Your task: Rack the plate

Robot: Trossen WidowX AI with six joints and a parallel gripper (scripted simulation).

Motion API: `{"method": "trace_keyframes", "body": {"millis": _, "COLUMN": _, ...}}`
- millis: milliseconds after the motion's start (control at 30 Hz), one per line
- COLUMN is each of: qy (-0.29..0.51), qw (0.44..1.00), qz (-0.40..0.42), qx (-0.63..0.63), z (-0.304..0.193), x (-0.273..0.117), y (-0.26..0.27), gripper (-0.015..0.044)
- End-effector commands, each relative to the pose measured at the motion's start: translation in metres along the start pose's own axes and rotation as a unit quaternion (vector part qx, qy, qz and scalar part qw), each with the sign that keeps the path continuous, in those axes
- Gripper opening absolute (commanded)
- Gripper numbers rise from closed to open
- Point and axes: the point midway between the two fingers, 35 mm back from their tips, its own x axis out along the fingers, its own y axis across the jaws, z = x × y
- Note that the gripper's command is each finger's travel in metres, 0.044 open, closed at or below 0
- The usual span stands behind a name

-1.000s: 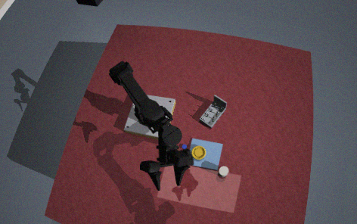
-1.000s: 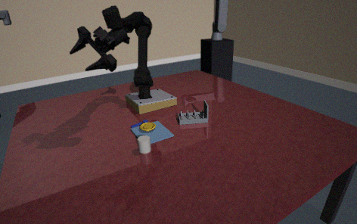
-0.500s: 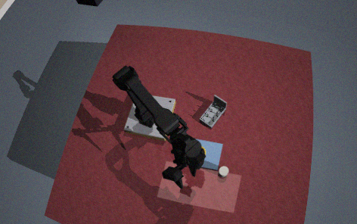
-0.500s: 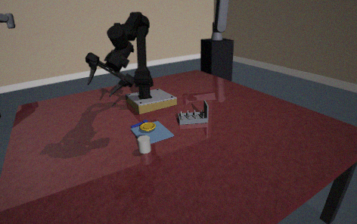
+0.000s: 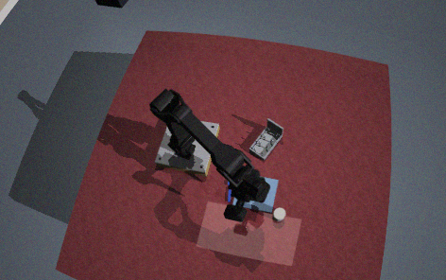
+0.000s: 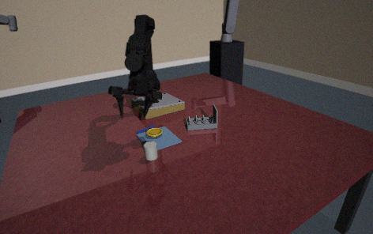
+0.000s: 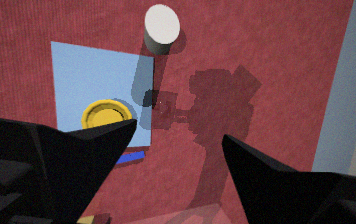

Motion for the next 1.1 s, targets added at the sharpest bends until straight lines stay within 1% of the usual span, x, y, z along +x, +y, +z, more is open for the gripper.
{"method": "trace_keyframes", "body": {"millis": 0, "qy": 0.03, "qw": 0.998, "qz": 0.05, "qx": -0.013, "z": -0.006, "x": 0.01, "y": 0.025, "gripper": 0.04}}
{"method": "trace_keyframes", "body": {"millis": 267, "qy": 0.098, "qw": 0.984, "qz": 0.147, "qx": -0.033, "z": -0.021, "x": 0.021, "y": 0.077, "gripper": 0.04}}
{"method": "trace_keyframes", "body": {"millis": 433, "qy": 0.099, "qw": 0.983, "qz": 0.149, "qx": -0.033, "z": -0.022, "x": 0.022, "y": 0.078, "gripper": 0.04}}
{"method": "trace_keyframes", "body": {"millis": 1067, "qy": 0.099, "qw": 0.983, "qz": 0.149, "qx": -0.033, "z": -0.027, "x": 0.051, "y": 0.087, "gripper": 0.04}}
